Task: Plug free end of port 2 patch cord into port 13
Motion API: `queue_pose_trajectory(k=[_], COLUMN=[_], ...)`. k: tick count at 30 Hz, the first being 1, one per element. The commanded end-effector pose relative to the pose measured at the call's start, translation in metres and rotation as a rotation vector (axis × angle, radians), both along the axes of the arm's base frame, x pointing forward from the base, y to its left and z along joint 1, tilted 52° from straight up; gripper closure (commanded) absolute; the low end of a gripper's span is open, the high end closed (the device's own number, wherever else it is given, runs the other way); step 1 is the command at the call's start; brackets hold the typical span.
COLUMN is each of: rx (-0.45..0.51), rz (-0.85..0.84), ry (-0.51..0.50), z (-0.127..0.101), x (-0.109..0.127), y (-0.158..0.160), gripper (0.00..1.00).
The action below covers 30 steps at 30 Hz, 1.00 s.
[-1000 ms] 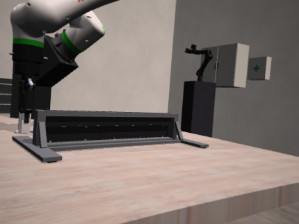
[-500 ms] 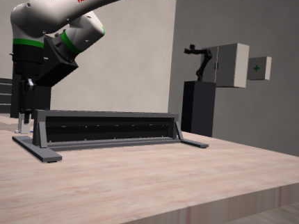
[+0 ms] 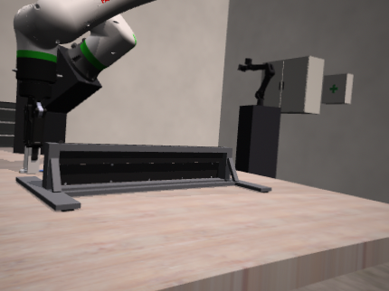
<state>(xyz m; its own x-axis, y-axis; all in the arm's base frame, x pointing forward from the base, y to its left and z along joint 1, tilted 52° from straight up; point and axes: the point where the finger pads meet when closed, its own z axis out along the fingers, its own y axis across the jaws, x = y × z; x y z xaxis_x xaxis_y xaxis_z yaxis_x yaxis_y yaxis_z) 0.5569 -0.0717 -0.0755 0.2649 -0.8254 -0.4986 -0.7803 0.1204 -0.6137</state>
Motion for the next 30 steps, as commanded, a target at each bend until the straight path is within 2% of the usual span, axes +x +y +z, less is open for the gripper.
queue_pose_trajectory(k=[1,20,21,30], rx=[0.0,0.0,0.0,0.0], rz=[0.0,0.0,0.0,0.0], ry=[0.0,0.0,0.0,0.0], z=[0.0,0.0,0.0,0.0], x=[0.0,0.0,0.0,0.0], y=[-0.0003,-0.0003,-0.0003,-0.0003], gripper=[0.78,0.78,1.0,1.0])
